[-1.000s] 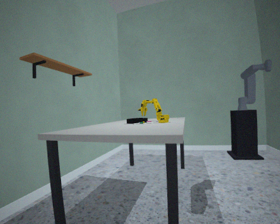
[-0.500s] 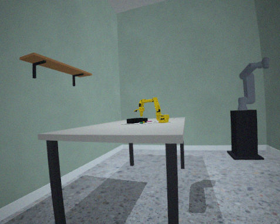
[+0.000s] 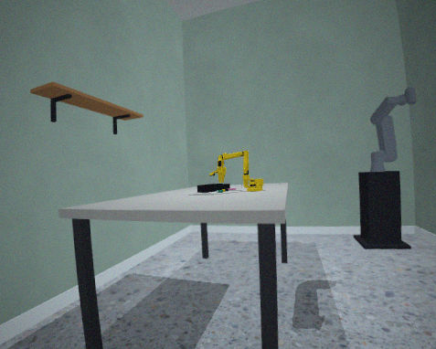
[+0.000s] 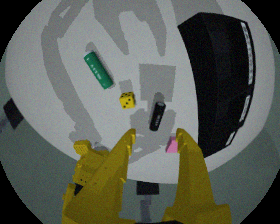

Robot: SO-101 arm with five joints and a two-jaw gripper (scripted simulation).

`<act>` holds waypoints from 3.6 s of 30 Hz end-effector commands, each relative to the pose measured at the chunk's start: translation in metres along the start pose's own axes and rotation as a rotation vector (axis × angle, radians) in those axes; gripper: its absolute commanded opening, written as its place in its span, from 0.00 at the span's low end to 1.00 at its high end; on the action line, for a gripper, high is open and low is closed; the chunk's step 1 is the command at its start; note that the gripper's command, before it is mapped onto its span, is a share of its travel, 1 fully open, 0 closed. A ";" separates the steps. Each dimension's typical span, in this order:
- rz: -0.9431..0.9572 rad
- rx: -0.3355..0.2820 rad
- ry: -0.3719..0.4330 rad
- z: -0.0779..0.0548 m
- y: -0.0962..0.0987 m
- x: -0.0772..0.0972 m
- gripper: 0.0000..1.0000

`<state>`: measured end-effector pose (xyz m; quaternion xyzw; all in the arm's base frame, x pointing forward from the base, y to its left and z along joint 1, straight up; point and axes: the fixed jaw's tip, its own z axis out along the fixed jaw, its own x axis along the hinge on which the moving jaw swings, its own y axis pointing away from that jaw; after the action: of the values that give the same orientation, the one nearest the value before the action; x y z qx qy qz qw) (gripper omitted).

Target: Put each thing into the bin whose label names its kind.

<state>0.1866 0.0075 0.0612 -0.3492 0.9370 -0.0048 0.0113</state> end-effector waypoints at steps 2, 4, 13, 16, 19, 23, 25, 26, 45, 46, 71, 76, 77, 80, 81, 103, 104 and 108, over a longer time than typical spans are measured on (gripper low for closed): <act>-0.148 0.041 -0.054 -0.009 0.014 -0.005 0.22; -0.148 0.041 -0.054 -0.009 0.014 -0.005 0.22; -0.193 0.036 -0.048 -0.008 0.019 -0.005 0.23; -0.193 0.036 -0.048 -0.008 0.019 -0.005 0.23; -0.193 0.036 -0.048 -0.008 0.019 -0.005 0.23; -0.193 0.036 -0.048 -0.008 0.019 -0.005 0.23; -0.193 0.036 -0.048 -0.008 0.019 -0.005 0.23; -0.193 0.036 -0.048 -0.008 0.019 -0.005 0.23; -0.214 0.015 -0.025 -0.004 0.024 -0.004 0.23; -0.214 0.015 -0.025 -0.004 0.024 -0.004 0.23; -0.214 0.015 -0.025 0.023 0.022 -0.007 0.23; -0.214 0.015 -0.025 0.031 0.022 -0.007 0.23; -0.214 0.015 -0.025 0.033 0.023 -0.006 0.23; -0.214 0.015 -0.025 0.038 0.023 -0.006 0.23; -0.214 0.015 -0.025 0.039 0.023 -0.006 0.23; -0.214 -0.011 0.006 0.052 0.026 -0.001 0.23; -0.214 -0.011 0.006 0.052 0.026 -0.001 0.23; -0.214 -0.011 0.006 0.052 0.026 -0.001 0.23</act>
<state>0.1697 0.0257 0.0070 -0.4387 0.8986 0.0002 -0.0024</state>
